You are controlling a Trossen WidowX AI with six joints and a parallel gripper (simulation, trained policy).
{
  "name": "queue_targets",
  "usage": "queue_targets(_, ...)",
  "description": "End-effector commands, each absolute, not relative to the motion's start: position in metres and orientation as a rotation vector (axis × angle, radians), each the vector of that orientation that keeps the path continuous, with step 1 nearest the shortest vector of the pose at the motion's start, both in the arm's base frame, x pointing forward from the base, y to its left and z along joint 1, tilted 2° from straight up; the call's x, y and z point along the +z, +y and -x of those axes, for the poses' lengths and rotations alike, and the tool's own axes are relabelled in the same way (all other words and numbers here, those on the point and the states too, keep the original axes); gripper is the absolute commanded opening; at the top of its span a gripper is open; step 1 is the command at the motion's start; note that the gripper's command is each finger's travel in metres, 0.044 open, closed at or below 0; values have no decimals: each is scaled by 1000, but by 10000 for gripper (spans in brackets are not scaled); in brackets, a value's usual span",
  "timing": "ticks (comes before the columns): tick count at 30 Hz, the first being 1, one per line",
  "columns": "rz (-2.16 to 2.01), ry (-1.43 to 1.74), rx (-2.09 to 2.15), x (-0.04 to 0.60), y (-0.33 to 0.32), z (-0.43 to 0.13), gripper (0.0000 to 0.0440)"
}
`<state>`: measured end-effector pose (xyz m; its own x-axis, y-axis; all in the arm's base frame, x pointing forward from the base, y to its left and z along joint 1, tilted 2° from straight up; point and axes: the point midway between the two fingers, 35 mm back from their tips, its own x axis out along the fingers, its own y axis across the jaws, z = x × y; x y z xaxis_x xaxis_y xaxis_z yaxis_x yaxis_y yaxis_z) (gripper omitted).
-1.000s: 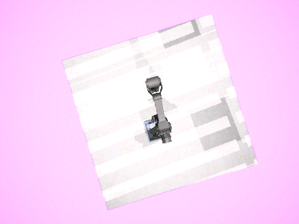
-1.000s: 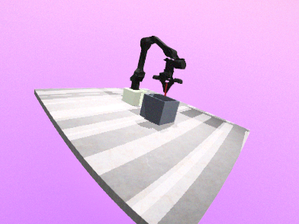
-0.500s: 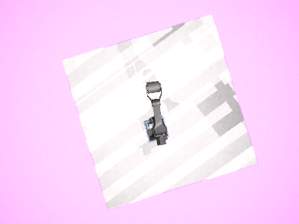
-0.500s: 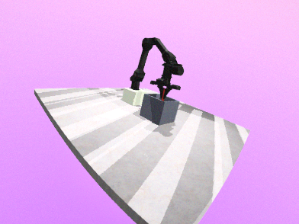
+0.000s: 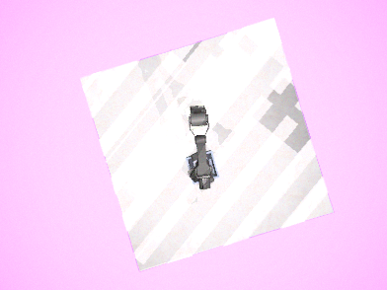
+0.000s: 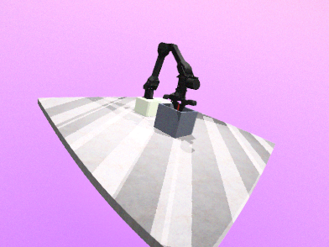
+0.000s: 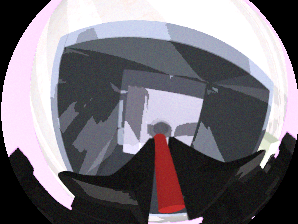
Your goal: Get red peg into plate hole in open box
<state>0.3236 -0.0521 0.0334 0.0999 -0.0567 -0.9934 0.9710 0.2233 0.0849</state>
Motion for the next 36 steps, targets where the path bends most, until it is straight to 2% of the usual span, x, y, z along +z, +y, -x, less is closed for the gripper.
queue_targets(1, -1026, 1205, -1003, 25, -54, -324, 0)
queue_targets(4, -1013, 1215, -1004, 20, -55, -325, 14)
queue_targets(10, -991, 1245, -1009, 10, -56, -325, 109)
queue_targets(14, -1023, 1288, -993, 10, -49, -324, 109)
queue_targets(17, -1052, 1305, -978, 15, -51, -328, 138)
queue_targets(23, -1126, 1349, -935, 24, -51, -334, 140)
queue_targets(36, -1232, 1395, -855, 45, -58, -343, 181)
